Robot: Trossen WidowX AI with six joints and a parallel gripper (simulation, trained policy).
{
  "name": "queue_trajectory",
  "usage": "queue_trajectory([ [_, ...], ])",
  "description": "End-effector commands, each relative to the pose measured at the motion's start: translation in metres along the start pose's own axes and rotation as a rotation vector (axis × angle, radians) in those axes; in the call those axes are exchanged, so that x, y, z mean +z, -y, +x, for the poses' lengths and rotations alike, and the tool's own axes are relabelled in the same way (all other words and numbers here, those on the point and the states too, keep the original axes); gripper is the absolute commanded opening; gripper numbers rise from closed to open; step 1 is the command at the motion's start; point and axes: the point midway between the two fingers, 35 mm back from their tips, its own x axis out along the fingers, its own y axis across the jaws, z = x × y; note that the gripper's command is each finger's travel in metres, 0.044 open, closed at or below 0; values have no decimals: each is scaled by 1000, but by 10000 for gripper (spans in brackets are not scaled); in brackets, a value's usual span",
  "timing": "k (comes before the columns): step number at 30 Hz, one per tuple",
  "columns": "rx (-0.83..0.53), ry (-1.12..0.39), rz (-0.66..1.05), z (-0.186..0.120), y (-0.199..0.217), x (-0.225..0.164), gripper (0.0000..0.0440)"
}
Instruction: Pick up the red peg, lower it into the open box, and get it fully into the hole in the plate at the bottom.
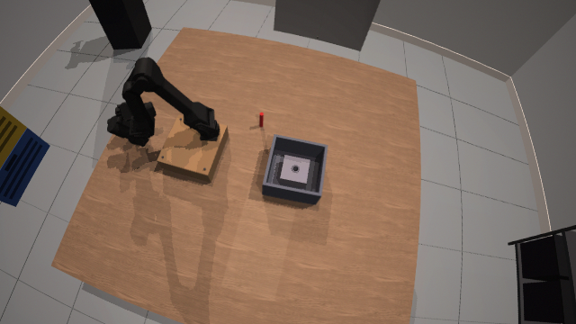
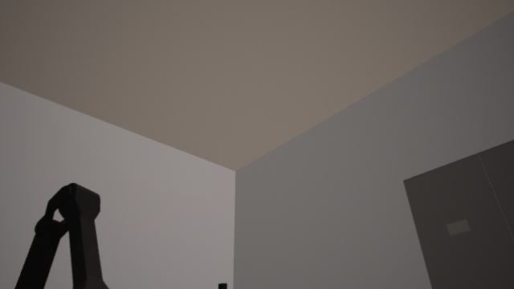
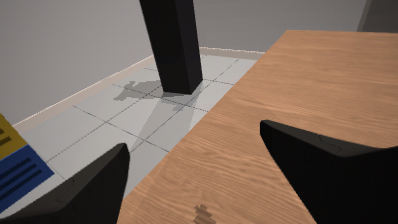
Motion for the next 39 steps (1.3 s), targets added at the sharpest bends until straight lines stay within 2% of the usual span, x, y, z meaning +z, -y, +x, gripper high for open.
queue_trajectory([
  [1, 22, -5, -19, -4, -5, -1, 413],
  [4, 97, -20, -87, -22, -20, -7, 427],
  [11, 286, -42, -240, -79, -58, -22, 423],
  [23, 650, -38, -446, -206, -101, -44, 414],
  [31, 911, -27, -545, -306, -104, -54, 411],
  [39, 1180, -20, -623, -408, -80, -59, 411],
])
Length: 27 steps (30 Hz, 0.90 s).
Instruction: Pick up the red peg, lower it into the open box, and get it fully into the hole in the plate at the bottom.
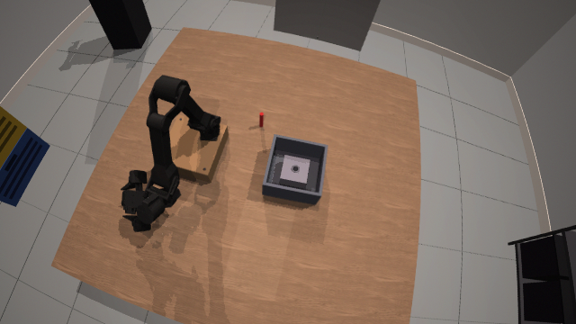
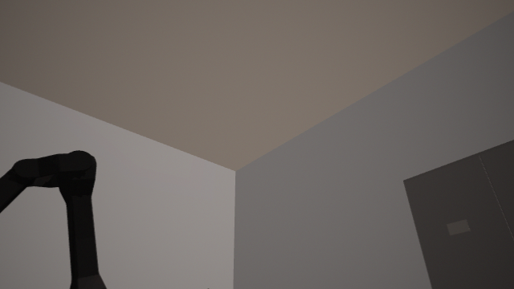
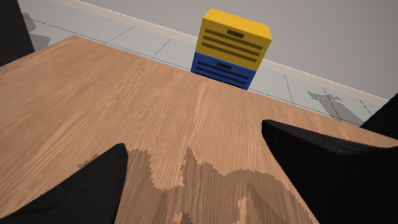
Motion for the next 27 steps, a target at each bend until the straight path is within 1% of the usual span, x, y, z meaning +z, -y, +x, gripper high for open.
queue_trajectory([
  [1, 127, 20, -35, -37, -36, 7, 411],
  [8, 356, 49, -113, -117, -88, 8, 416],
  [14, 550, 65, -187, -194, -116, 3, 423],
  [20, 735, 76, -273, -272, -128, -6, 434],
  [27, 941, 86, -391, -361, -120, -22, 440],
])
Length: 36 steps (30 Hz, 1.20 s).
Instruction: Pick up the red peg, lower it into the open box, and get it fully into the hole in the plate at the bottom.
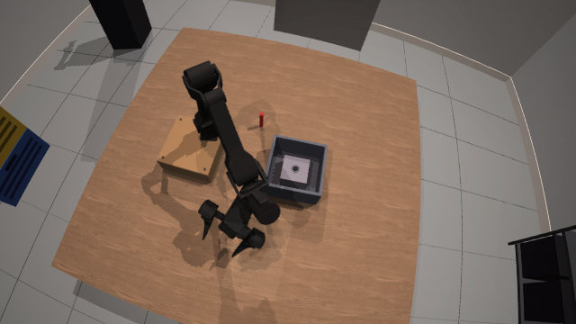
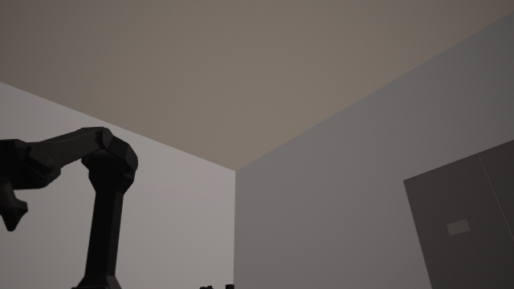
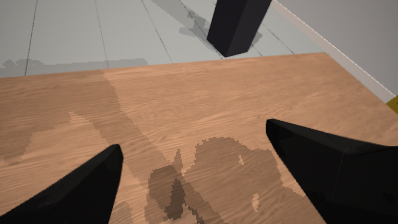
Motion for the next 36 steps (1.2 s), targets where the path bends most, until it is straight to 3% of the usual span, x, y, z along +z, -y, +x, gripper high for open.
queue_trajectory([
  [1, 116, 0, -51, -38, -32, 2, 440],
  [10, 364, -24, -216, -133, -85, -16, 440],
  [18, 560, -72, -368, -220, -102, -49, 440],
  [28, 744, -178, -556, -314, -84, -108, 440],
  [36, 807, -295, -697, -367, -40, -157, 440],
])
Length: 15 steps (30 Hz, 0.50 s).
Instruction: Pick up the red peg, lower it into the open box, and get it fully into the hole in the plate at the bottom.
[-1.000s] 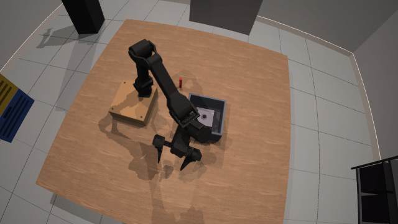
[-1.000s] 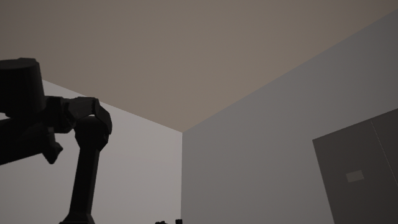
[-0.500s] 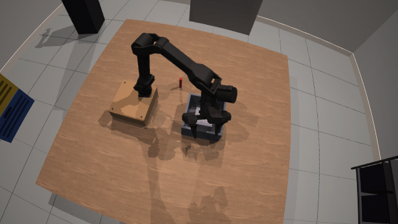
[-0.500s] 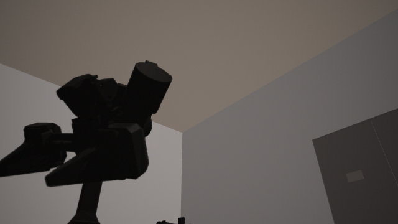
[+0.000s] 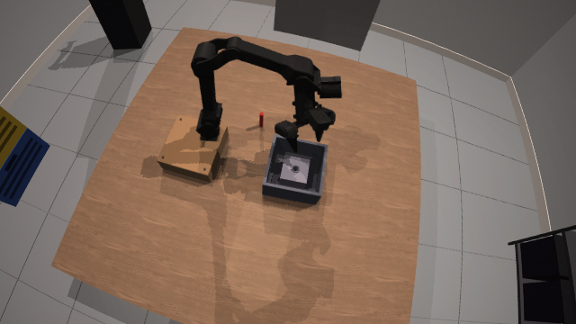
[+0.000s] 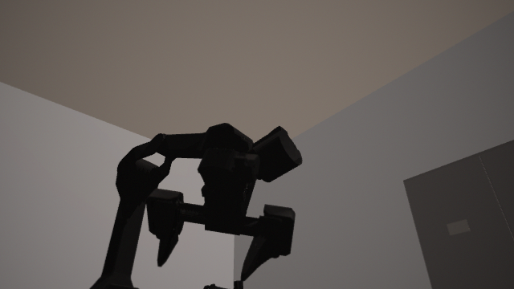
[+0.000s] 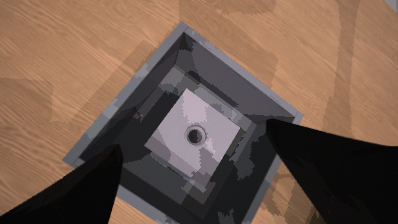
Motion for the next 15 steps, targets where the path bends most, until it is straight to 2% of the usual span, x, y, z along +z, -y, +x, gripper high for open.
queue_trajectory([
  [1, 36, -66, -33, -20, -13, -30, 440],
  [15, 4, -313, -122, -70, -13, -144, 440],
])
